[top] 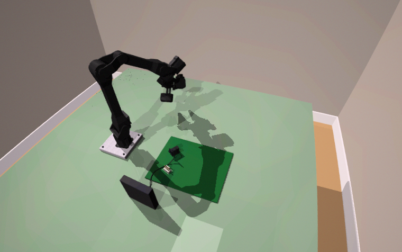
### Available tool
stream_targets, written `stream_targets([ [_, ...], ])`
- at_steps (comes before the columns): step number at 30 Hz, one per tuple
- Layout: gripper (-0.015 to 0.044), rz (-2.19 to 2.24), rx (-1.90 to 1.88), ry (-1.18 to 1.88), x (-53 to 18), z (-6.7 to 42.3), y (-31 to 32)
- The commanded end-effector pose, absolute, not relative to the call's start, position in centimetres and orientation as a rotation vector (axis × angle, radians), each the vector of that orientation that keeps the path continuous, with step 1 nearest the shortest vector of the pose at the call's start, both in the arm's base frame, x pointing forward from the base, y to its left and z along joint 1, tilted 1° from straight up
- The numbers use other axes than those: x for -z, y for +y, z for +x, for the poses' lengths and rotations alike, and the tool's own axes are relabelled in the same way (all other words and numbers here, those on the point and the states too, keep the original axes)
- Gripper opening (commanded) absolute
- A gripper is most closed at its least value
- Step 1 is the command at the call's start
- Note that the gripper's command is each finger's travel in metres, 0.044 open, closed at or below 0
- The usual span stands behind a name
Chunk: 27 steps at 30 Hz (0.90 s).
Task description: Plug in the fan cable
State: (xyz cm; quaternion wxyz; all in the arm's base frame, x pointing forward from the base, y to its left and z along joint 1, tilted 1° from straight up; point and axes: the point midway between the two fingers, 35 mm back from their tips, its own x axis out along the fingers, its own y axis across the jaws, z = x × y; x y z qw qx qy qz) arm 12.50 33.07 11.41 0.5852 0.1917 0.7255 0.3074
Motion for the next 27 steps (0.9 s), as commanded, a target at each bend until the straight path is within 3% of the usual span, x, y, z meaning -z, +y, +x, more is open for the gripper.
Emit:
stream_targets([
  [1,0.0440,0.666,-0.400,1.681,-12.1,17.5,29.5],
  [7,0.0440,1.061,0.184,1.594,-12.4,23.7,20.9],
  [12,0.0440,1.385,0.661,1.431,-12.9,26.2,12.9],
  [21,0.0440,1.899,1.462,0.930,-14.2,24.4,-0.5],
  [27,0.0440,1.932,1.519,0.881,-14.3,24.0,-1.4],
])
